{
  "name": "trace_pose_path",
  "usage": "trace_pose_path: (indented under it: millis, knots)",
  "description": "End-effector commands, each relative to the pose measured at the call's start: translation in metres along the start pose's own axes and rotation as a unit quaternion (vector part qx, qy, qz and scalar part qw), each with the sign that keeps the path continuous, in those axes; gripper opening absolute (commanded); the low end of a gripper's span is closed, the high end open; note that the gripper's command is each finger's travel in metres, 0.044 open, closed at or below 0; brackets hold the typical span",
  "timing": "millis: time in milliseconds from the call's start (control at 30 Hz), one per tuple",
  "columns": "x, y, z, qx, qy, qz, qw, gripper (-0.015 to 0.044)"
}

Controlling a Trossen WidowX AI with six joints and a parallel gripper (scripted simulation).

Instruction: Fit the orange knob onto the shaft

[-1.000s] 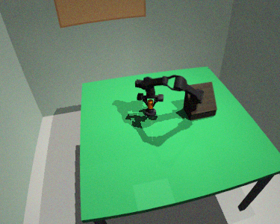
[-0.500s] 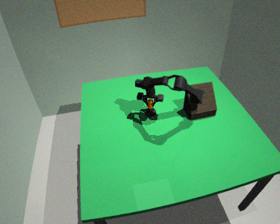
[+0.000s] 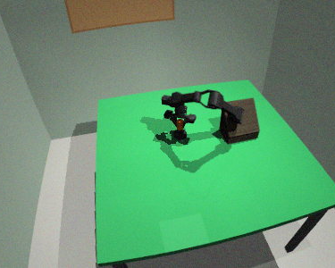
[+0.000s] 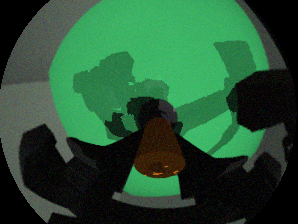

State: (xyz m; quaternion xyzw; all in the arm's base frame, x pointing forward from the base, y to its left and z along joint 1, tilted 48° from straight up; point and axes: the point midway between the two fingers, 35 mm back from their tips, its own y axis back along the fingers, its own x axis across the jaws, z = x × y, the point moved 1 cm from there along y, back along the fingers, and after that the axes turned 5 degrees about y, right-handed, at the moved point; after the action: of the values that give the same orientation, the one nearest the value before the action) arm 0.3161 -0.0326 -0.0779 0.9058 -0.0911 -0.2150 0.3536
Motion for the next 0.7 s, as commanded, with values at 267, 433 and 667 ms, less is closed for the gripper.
trace_pose_path:
  millis: [267,433,667]
  knots:
    - [0.0002,-0.0006,-0.0004,0.000,-0.003,0.001,1.000,0.0000]
    - [0.0000,0.0039,-0.0008,0.000,-0.003,0.001,1.000,0.0000]
    - [-0.0002,0.0023,-0.0002,0.000,-0.103,0.001,0.995,0.0000]
